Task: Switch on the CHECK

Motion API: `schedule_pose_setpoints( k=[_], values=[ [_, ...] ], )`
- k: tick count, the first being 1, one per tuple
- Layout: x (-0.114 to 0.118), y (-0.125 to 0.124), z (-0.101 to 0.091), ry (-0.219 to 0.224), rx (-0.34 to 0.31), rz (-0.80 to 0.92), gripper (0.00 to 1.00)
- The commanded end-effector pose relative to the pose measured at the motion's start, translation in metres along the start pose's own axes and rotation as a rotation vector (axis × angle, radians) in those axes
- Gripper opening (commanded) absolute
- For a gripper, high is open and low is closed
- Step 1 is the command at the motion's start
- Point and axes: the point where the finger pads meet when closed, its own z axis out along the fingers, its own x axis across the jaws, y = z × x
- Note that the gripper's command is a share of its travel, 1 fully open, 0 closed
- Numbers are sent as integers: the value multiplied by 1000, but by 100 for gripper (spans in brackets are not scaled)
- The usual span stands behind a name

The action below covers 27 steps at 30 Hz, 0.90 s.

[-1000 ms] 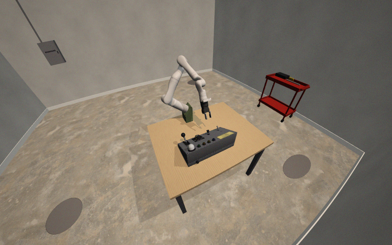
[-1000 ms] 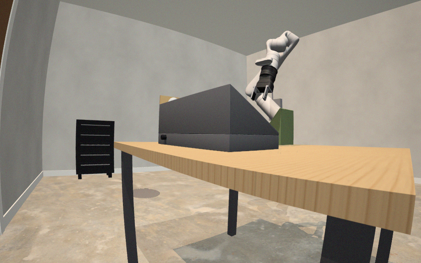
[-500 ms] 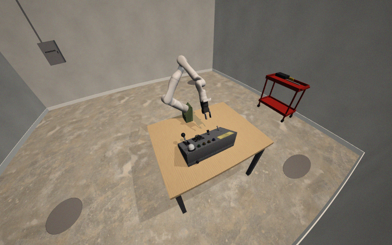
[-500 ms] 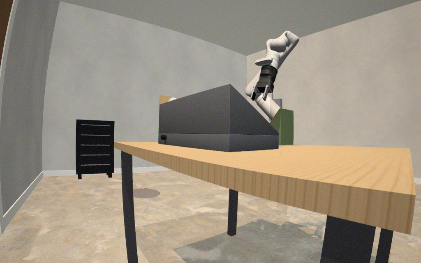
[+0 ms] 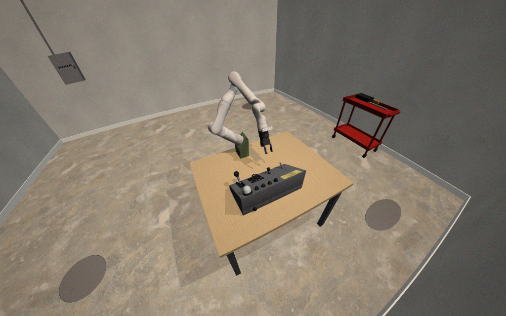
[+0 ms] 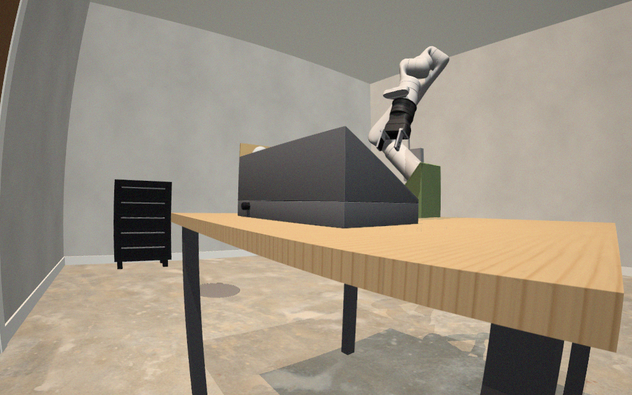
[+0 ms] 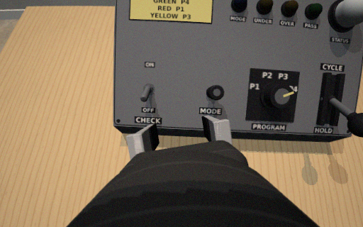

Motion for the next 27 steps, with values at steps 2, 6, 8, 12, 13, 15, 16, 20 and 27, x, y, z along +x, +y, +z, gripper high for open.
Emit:
schedule_pose_setpoints(
  k=[2, 6, 8, 12, 13, 15, 16, 20, 27],
  values=[
    [0, -1, -1, -1, 1, 0, 100],
    [0, -1, -1, -1, 1, 0, 100],
    [0, -1, -1, -1, 1, 0, 100],
    [3, -2, -1, -1, 3, 1, 100],
    [8, -3, -2, -2, 6, 1, 100],
    [24, -7, -5, -2, 13, 2, 100],
    [35, -9, -6, -3, 18, 3, 100],
    [101, -11, -11, 0, 34, 7, 100],
    [186, 15, -6, 4, 25, 7, 100]
  ],
)
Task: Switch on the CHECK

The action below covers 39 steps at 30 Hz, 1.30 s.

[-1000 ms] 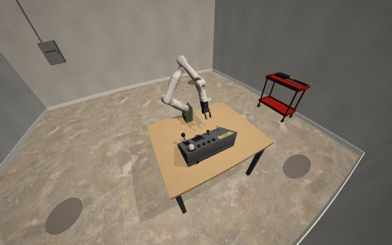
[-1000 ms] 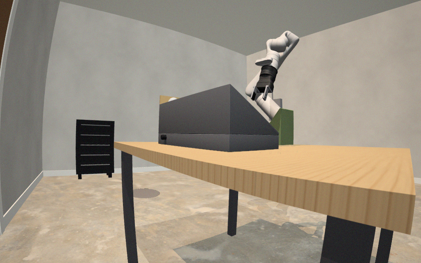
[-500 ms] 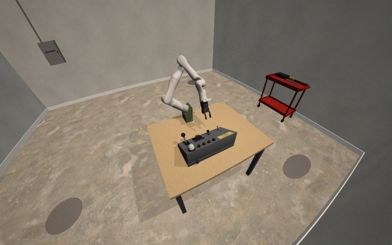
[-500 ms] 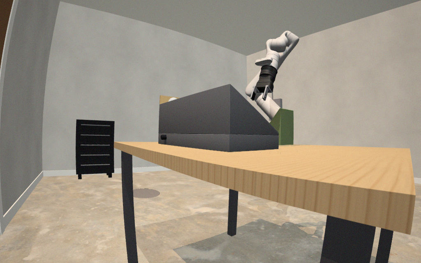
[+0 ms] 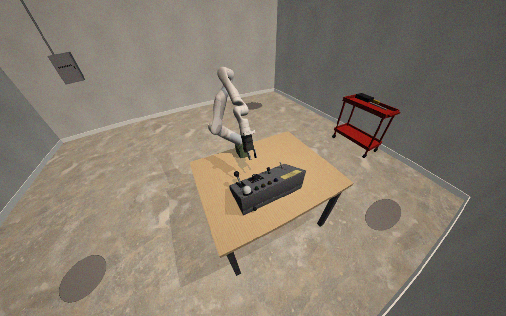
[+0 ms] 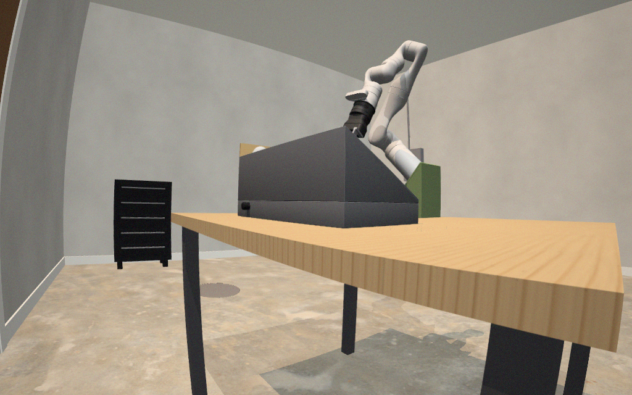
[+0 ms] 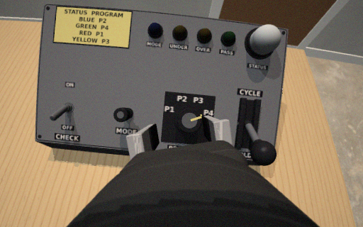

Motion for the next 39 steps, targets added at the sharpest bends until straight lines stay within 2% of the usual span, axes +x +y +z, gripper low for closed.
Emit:
schedule_pose_setpoints(
  k=[1, 4, 7, 39],
  values=[
    [35, 32, 5, -41, -42, 48, 100],
    [59, 52, 9, -44, -56, 45, 100],
    [68, 61, 11, -45, -62, 43, 100],
    [69, 61, 11, -46, -62, 43, 100]
  ],
)
